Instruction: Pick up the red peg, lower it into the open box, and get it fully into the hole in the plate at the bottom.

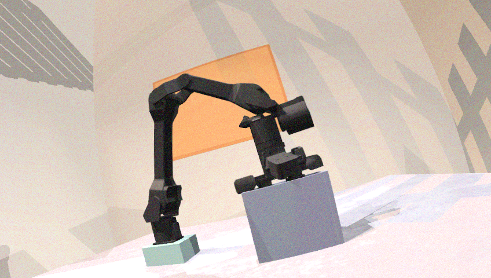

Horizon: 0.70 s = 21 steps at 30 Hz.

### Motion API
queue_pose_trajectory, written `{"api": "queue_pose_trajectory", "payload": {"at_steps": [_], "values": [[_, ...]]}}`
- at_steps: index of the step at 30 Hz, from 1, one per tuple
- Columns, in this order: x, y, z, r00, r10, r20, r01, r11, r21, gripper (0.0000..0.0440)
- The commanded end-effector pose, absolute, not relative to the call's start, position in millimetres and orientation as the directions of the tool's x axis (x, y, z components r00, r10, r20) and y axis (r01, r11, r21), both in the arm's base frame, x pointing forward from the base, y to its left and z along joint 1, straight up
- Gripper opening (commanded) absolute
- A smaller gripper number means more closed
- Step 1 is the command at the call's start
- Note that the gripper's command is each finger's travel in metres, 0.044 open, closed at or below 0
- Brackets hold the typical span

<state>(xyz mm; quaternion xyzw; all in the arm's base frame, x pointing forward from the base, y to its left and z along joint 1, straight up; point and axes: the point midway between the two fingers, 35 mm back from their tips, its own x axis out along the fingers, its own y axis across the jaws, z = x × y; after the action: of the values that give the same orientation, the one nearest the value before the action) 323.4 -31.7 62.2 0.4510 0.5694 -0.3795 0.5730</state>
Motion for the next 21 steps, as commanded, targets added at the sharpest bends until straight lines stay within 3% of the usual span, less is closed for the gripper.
{"api": "queue_pose_trajectory", "payload": {"at_steps": [1,21], "values": [[326,-36,63,0.05,0.095,-0.994,0.95,0.302,0.077,0.0114],[352,-42,122,0.16,0.292,-0.943,0.944,0.234,0.233,0.0202]]}}
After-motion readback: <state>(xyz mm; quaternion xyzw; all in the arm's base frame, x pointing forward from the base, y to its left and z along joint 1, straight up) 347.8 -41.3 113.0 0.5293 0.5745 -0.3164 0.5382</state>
